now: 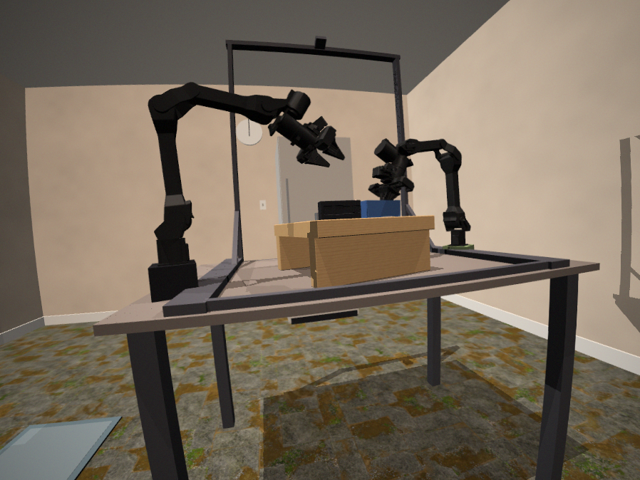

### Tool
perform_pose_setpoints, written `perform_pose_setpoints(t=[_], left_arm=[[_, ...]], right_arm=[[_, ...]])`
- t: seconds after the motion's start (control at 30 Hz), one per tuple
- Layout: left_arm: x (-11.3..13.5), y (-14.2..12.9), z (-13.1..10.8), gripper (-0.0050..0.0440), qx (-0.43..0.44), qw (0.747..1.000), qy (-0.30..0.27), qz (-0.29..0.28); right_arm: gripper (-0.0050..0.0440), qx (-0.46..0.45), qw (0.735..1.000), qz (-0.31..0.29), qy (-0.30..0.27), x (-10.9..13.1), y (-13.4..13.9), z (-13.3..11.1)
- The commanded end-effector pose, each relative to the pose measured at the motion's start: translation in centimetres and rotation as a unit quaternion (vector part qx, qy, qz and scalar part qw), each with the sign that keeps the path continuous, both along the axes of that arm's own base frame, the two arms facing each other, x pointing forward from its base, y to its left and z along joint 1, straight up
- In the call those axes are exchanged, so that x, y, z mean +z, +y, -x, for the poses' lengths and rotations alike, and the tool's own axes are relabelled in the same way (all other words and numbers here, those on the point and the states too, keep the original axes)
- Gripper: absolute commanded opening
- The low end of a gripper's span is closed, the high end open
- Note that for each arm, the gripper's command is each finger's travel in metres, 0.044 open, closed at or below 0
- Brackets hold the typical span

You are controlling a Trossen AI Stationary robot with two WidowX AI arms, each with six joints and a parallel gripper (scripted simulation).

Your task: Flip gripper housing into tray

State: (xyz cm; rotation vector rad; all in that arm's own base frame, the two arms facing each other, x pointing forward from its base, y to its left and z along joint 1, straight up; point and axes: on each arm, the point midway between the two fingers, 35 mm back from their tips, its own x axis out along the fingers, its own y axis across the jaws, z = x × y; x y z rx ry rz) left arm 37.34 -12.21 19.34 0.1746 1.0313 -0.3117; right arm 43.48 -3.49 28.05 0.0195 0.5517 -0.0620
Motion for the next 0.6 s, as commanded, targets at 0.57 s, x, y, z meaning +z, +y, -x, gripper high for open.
perform_pose_setpoints(t=[0.57], left_arm=[[1.18, -0.06, 0.24, 0.0, 0.0, 1.0, -0.011, 0.003]], right_arm=[[0.044, 0.003, 1.0, 0.002, -0.015, 1.19, 0.06, 0.2]])
